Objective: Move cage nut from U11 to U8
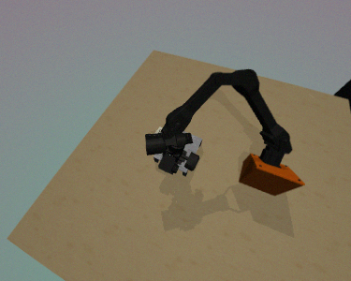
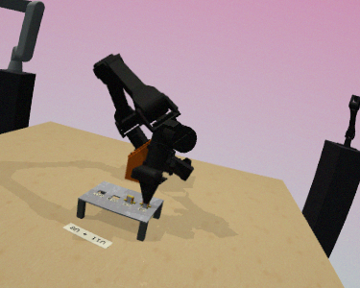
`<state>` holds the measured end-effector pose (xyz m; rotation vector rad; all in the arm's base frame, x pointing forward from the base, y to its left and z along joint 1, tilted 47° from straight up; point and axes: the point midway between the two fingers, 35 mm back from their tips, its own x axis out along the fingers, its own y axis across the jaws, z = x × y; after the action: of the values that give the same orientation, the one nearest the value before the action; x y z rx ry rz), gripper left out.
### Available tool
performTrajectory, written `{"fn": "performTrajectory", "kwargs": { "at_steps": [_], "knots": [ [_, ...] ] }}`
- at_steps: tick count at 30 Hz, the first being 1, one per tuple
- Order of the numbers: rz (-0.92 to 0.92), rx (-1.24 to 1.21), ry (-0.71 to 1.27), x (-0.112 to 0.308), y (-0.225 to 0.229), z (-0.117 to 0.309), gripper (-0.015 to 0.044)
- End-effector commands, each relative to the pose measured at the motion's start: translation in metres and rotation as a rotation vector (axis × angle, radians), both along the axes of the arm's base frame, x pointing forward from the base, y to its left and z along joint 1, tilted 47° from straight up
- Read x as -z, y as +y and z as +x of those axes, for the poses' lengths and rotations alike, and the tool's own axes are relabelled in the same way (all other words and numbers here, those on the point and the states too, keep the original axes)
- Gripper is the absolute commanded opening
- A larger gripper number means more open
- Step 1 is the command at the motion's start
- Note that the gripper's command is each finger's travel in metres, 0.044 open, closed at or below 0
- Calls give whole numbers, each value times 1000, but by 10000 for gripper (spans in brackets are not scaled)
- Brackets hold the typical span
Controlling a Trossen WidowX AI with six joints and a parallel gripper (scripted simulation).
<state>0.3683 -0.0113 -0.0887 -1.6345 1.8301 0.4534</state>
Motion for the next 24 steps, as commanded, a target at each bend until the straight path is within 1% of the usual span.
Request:
{"fn": "performTrajectory", "kwargs": {
  "at_steps": [1, 24],
  "knots": [
    [-1, 0, 5, 0, 0, 0, 26],
    [5, 22, 26, 0, -1, 2, 26]
  ]
}}
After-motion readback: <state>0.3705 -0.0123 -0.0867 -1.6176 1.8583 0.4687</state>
